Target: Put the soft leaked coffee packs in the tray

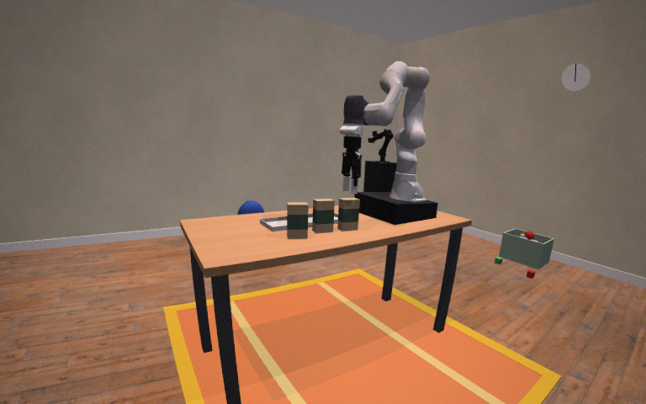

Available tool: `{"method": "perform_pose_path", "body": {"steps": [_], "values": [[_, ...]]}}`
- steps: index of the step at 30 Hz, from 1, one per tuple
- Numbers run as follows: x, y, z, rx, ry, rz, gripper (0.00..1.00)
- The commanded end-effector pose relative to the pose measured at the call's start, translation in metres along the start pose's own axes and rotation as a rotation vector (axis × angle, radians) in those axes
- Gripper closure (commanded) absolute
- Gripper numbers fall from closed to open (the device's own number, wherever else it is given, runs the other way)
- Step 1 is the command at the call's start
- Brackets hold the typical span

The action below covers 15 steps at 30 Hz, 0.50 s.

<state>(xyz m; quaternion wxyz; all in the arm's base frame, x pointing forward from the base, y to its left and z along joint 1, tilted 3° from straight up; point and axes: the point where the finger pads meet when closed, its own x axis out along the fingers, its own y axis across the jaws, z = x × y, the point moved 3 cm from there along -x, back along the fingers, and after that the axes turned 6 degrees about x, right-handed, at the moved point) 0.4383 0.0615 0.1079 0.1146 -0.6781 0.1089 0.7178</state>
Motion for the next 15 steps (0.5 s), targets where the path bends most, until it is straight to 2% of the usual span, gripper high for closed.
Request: {"method": "perform_pose_path", "body": {"steps": [1,15], "values": [[0.0131,0.0004,-0.0003,-0.001,0.001,0.000,0.47],[0.0173,0.0004,-0.0005,-0.001,0.001,0.000,0.47]]}}
